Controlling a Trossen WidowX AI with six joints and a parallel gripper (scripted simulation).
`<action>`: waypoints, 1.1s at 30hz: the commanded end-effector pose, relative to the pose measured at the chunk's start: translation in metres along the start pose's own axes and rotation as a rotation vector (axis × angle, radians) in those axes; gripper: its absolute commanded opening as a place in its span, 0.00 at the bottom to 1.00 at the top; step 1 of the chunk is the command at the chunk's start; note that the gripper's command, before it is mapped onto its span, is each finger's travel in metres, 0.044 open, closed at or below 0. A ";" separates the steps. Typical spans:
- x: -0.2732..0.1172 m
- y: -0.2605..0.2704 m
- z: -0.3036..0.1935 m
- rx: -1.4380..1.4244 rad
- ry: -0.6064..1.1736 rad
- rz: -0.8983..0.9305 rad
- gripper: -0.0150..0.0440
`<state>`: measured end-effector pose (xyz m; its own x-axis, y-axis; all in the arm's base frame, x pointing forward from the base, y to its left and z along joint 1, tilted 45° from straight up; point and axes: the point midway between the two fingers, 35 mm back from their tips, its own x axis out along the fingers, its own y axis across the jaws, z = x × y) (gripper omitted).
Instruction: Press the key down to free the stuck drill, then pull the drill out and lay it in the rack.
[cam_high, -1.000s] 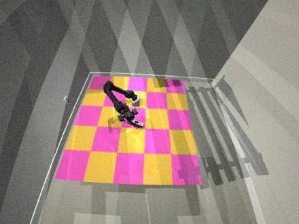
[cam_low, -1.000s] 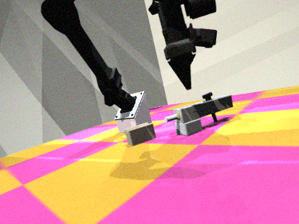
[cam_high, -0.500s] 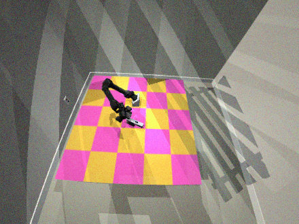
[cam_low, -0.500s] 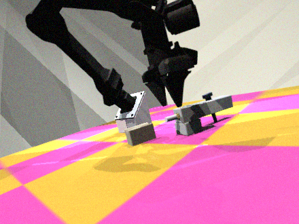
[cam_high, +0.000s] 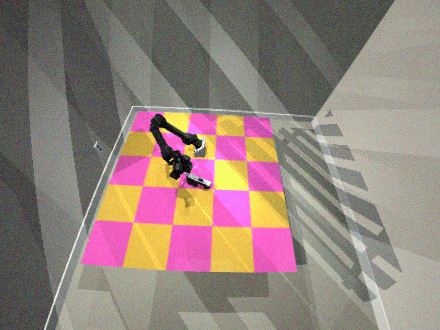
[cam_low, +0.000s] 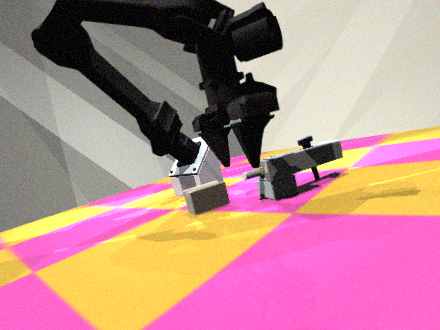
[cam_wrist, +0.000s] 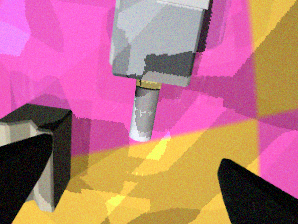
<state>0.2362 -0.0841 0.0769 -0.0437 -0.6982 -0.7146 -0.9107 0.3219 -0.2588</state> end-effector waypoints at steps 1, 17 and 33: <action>0.000 0.000 -0.001 -0.006 0.002 -0.004 1.00; 0.023 -0.001 0.006 -0.006 0.001 -0.005 1.00; 0.047 -0.001 0.011 -0.006 0.003 -0.005 1.00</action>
<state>0.2415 -0.1057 0.0436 -0.0289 -0.6985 -0.7151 -0.9082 0.3171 -0.2730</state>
